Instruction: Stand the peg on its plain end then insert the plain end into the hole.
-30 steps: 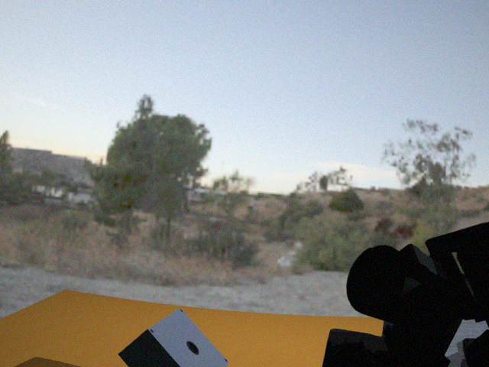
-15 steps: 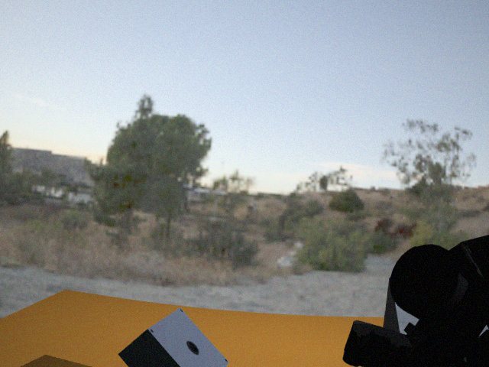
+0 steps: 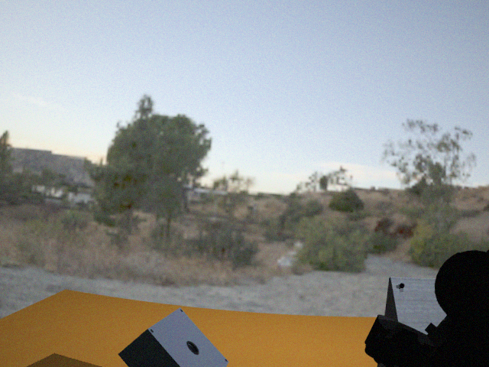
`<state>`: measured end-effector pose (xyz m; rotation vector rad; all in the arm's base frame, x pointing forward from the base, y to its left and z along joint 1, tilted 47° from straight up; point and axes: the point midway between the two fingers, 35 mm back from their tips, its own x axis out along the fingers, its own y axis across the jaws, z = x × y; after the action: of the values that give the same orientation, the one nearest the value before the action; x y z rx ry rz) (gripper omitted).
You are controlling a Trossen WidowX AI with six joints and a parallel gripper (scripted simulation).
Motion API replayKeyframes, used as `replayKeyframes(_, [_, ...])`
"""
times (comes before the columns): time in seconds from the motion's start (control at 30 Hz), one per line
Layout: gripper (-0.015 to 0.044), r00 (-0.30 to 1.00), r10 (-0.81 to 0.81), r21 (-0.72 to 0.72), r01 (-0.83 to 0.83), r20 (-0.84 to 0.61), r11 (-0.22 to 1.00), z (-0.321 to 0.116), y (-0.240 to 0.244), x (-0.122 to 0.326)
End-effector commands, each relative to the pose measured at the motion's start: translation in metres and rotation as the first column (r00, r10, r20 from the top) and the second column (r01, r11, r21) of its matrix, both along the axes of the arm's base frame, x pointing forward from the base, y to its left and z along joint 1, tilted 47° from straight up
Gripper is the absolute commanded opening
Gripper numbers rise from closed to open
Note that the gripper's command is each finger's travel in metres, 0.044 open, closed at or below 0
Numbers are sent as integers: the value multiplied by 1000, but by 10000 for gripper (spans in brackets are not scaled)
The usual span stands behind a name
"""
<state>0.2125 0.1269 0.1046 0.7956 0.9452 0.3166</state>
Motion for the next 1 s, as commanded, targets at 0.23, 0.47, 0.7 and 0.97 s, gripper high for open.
replayKeyframes(0.23, [49,995,-74,-1,75,73,997,4,-2,-7])
replayKeyframes(0.47, [49,986,-118,-2,119,114,993,5,-3,-12])
replayKeyframes(0.7, [49,975,-162,-1,164,154,987,6,-4,-16])
replayKeyframes(0.97, [49,957,-210,3,214,200,977,7,-5,-22])
